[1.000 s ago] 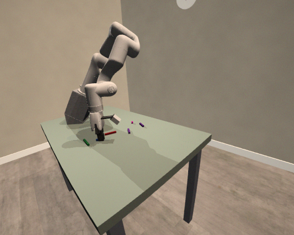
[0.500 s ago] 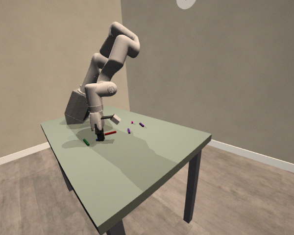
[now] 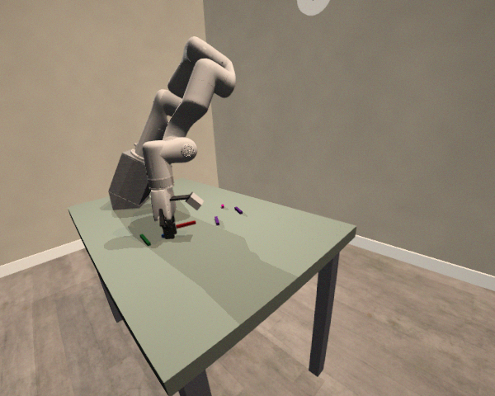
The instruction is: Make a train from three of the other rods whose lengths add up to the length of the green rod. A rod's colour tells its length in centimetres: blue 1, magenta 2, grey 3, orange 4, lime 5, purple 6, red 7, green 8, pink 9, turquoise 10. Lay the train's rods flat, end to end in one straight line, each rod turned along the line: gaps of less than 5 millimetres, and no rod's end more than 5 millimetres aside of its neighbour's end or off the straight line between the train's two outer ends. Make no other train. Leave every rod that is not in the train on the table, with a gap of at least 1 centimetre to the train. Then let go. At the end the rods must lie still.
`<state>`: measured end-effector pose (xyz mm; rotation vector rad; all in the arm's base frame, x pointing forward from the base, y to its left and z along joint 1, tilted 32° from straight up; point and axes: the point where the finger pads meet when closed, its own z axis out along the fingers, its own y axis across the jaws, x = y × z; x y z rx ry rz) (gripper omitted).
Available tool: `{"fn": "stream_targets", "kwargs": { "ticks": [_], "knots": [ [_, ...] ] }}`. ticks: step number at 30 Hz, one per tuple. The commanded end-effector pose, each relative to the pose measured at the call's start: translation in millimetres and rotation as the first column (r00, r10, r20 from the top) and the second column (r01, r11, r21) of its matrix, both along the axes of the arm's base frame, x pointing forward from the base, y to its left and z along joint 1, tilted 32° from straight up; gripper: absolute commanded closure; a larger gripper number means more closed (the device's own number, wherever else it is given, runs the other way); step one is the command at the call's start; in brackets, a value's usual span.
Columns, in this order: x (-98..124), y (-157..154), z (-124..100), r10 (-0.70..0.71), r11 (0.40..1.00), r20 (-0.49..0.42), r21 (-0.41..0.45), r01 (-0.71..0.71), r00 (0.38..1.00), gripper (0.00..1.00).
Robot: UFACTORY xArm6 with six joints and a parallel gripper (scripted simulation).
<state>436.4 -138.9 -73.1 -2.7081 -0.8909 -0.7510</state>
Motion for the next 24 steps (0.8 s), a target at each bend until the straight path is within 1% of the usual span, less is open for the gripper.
{"fn": "stream_targets", "kwargs": {
  "ticks": [1,6,10,14,21,23,24],
  "knots": [
    [0.6,-0.9,0.9,-0.001,1.0,0.002,-0.001,0.001,1.0,0.76],
    [0.3,-1.2,1.6,-0.001,1.0,0.002,-0.001,0.001,1.0,0.76],
    [-2.7,-3.6,7.9,-0.001,1.0,0.002,-0.001,0.001,1.0,0.76],
    [-9.5,-9.0,22.1,-0.001,1.0,0.002,-0.001,0.001,1.0,0.76],
    [-25.0,-21.5,54.5,-0.001,1.0,0.002,-0.001,0.001,1.0,0.76],
    [-25.0,-21.5,54.5,-0.001,1.0,0.002,-0.001,0.001,1.0,0.76],
    [-26.9,-23.1,58.6,-0.001,1.0,0.002,-0.001,0.001,1.0,0.76]
  ]
}}
